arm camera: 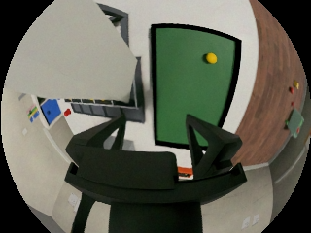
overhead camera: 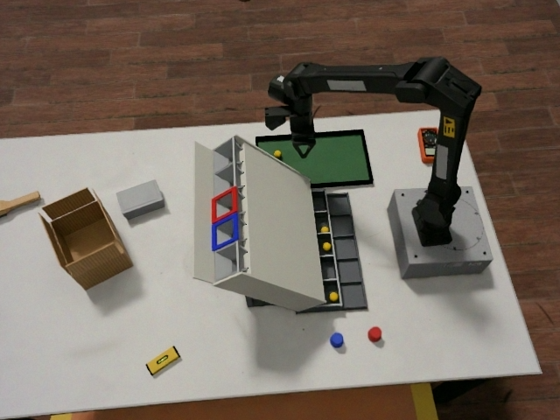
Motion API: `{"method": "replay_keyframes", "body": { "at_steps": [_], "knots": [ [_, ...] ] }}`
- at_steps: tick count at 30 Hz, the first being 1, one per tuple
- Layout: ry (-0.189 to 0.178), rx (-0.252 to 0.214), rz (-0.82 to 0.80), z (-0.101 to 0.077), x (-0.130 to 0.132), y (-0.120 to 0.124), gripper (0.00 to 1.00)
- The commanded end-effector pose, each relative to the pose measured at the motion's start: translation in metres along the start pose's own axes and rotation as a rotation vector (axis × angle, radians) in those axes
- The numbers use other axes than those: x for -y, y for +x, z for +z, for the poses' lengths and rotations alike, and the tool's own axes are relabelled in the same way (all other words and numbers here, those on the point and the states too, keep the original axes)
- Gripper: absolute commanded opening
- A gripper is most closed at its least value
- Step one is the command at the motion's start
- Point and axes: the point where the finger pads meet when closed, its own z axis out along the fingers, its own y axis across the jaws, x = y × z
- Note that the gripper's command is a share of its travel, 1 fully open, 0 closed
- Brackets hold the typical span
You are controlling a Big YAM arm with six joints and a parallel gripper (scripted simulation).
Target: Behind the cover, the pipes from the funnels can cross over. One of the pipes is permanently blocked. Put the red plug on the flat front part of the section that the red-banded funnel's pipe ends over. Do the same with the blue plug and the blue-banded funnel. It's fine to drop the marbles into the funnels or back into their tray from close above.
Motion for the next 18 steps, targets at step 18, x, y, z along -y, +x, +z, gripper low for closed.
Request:
{"method": "replay_keyframes", "body": {
  "at_steps": [18],
  "knots": [
    [0.007,0.009,-0.003,-0.015,0.089,-0.073,0.80]
  ]
}}
